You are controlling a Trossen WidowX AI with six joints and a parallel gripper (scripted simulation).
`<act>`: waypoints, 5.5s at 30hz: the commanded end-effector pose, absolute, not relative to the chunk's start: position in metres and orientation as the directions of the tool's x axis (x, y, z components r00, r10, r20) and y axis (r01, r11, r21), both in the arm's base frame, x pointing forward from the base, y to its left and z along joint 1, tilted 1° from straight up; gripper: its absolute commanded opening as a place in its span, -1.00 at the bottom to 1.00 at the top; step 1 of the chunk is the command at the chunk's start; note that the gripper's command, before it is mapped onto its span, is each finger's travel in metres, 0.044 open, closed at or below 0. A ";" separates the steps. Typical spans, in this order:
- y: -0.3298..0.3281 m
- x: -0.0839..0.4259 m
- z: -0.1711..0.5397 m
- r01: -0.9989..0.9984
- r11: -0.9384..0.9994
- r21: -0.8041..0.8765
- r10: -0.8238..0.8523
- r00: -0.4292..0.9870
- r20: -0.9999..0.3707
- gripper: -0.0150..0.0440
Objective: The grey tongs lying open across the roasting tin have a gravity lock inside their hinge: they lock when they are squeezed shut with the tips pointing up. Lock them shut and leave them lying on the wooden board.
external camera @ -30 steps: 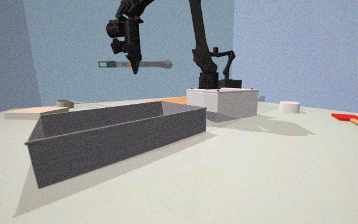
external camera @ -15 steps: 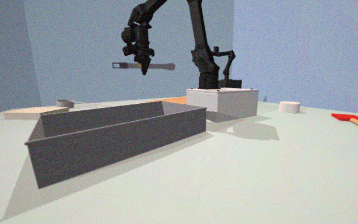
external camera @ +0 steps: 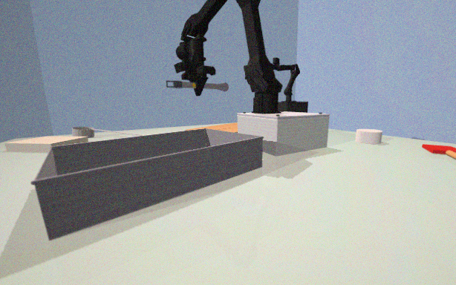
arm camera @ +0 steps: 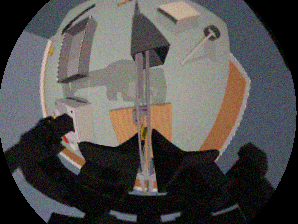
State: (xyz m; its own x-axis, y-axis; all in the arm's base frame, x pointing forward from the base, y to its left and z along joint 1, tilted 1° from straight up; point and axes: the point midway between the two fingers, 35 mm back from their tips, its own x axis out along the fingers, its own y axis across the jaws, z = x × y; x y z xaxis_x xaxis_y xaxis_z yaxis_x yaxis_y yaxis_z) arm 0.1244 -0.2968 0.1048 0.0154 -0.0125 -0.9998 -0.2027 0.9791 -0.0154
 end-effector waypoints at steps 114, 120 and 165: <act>-0.312 -0.016 0.099 -0.619 0.785 -0.011 -0.585 -0.736 -0.340 -1.00; -0.312 -0.016 0.099 -0.619 0.785 -0.011 -0.585 -0.736 -0.340 -1.00; -0.343 -0.041 0.085 -0.664 0.746 0.057 -0.183 -0.286 -0.941 -1.00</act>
State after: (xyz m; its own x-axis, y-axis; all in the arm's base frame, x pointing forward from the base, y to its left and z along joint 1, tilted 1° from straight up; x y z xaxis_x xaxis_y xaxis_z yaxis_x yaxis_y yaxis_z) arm -0.0398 -0.3420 0.0791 -0.3462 -0.2153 -0.9131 -0.6644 0.7435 0.0766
